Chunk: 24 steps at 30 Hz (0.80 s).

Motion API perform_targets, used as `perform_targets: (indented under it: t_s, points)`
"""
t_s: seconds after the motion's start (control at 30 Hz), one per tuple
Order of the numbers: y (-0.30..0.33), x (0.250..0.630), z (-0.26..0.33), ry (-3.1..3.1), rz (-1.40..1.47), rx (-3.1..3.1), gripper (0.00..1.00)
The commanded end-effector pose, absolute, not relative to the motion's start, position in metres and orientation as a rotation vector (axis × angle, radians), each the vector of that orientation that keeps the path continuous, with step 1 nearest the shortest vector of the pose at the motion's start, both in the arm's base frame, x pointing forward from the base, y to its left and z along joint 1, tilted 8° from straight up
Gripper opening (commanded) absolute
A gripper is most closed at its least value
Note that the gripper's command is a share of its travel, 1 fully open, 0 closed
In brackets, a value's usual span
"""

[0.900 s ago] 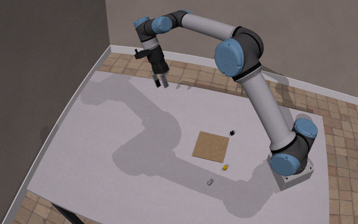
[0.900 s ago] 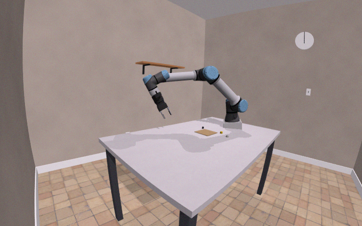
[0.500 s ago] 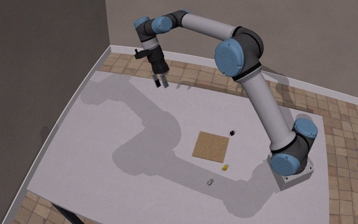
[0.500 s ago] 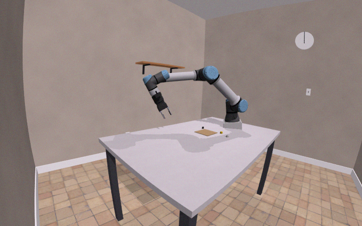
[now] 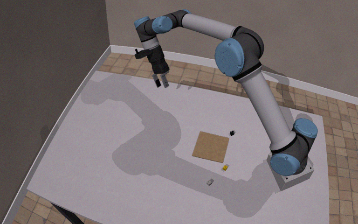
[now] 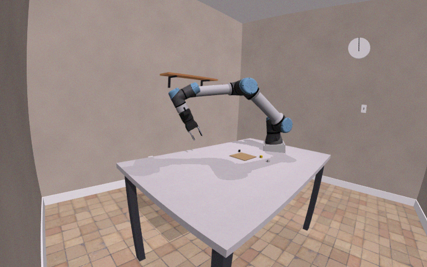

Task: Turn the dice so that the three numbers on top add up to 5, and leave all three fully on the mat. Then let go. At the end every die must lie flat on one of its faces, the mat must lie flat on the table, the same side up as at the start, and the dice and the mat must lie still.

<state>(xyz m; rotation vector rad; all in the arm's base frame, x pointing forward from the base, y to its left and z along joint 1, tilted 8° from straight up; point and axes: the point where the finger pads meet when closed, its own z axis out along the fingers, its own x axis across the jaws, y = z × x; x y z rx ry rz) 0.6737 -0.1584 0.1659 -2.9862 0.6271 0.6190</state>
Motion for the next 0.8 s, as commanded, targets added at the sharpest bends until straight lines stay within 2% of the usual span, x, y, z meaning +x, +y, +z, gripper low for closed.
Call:
perform_targets:
  t_s: [0.0,0.33,0.77]
  points:
    - [-0.159,0.672,0.169,0.613,0.609,-2.99,1.0]
    - [-0.162,0.661,0.177,0.537,0.574,-3.001,1.0]
    - [-0.167,0.626,0.197,0.321,0.475,-3.029,1.0]
